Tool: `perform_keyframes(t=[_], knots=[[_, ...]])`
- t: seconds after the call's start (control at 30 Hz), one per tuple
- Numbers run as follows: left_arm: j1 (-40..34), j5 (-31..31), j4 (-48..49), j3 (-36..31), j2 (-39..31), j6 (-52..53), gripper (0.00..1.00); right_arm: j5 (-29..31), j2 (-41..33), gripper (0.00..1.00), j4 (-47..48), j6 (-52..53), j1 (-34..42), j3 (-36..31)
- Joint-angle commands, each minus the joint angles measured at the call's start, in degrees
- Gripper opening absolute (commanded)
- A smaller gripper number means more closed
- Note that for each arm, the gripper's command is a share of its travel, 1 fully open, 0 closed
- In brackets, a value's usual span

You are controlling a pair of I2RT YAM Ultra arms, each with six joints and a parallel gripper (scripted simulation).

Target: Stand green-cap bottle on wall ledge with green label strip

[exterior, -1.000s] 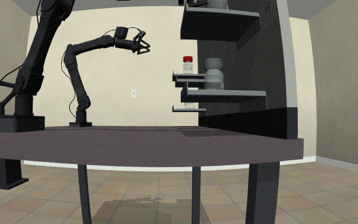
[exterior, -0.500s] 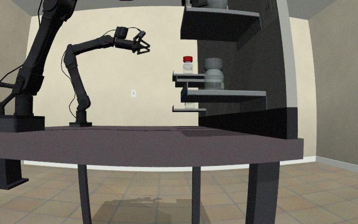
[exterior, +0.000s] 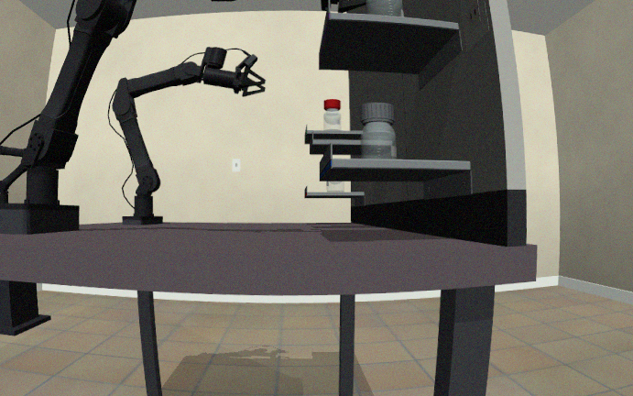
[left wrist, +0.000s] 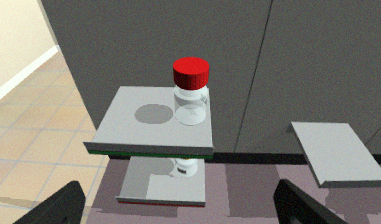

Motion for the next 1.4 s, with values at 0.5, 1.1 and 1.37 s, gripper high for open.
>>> perform_keyframes(t=[0.5, 1.1, 1.37], knots=[[0.3, 0.2, 0.5, 1.8, -0.3, 0.3, 1.00, 0.7, 0.2, 0.50, -4.4, 0.2, 0.3, 5.3], [-1.5, -1.2, 8.8, -2.5, -2.5, -1.5, 1.00, 0.7, 3.2, 0.50, -16.9, 0.2, 0.3, 20.6], [-6.5, -2.8, 19.1, -13.0, -6.0, -2.6, 1.00, 0.7, 2.5, 0.50, -16.2, 0.2, 0.2, 20.4]])
